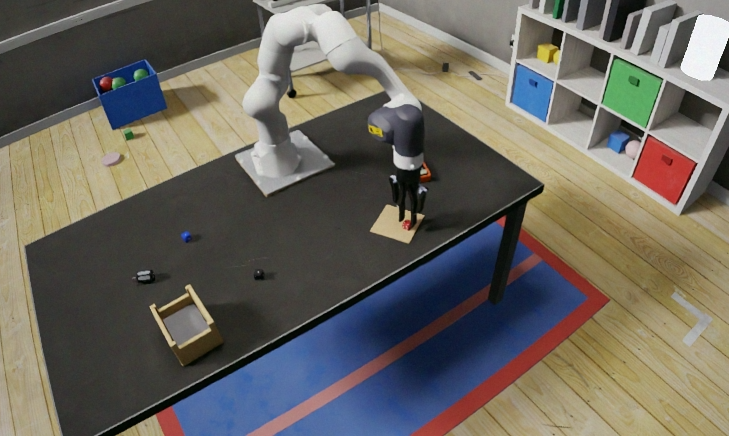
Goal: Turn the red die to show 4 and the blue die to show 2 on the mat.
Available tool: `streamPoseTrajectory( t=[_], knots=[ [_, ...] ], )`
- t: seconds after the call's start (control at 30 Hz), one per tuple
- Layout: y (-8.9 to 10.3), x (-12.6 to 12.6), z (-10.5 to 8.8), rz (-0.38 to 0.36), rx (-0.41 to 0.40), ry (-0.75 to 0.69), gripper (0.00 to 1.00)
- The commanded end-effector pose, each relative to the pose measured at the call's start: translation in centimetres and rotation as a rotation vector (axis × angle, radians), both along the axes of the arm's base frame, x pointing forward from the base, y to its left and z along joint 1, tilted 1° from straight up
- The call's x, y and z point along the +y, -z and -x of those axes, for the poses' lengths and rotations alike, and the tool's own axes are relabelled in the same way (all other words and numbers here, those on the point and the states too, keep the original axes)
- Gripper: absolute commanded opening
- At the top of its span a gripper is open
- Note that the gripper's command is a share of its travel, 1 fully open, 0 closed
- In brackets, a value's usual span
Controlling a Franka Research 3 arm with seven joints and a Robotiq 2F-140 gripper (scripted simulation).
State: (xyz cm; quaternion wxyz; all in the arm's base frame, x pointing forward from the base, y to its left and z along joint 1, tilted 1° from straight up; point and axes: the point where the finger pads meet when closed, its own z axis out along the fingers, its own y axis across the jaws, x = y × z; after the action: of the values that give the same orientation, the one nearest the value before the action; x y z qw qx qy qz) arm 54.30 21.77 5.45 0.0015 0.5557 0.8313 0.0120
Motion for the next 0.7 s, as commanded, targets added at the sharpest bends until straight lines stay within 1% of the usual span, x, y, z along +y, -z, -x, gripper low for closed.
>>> streamPoseTrajectory(
  t=[0.0,0.17,0.23,0.33,0.43,0.6,0.63,0.67],
  knots=[
    [-1.8,-0.1,0.2,0.004,0.007,0.006,0.32],
    [-4.5,-0.1,0.3,0.004,0.007,0.006,0.32],
    [-4.5,-0.1,0.3,0.004,0.007,0.006,0.32],
    [-5.8,-0.2,0.3,0.004,0.007,0.006,0.32],
    [-6.6,-0.2,0.3,0.004,0.007,0.006,0.32],
    [-6.9,-0.2,0.3,0.004,0.007,0.006,0.32],
    [-6.9,-0.2,0.3,0.004,0.007,0.006,1.00],
    [-6.9,-0.2,0.3,0.004,0.007,0.006,1.00]
  ],
)
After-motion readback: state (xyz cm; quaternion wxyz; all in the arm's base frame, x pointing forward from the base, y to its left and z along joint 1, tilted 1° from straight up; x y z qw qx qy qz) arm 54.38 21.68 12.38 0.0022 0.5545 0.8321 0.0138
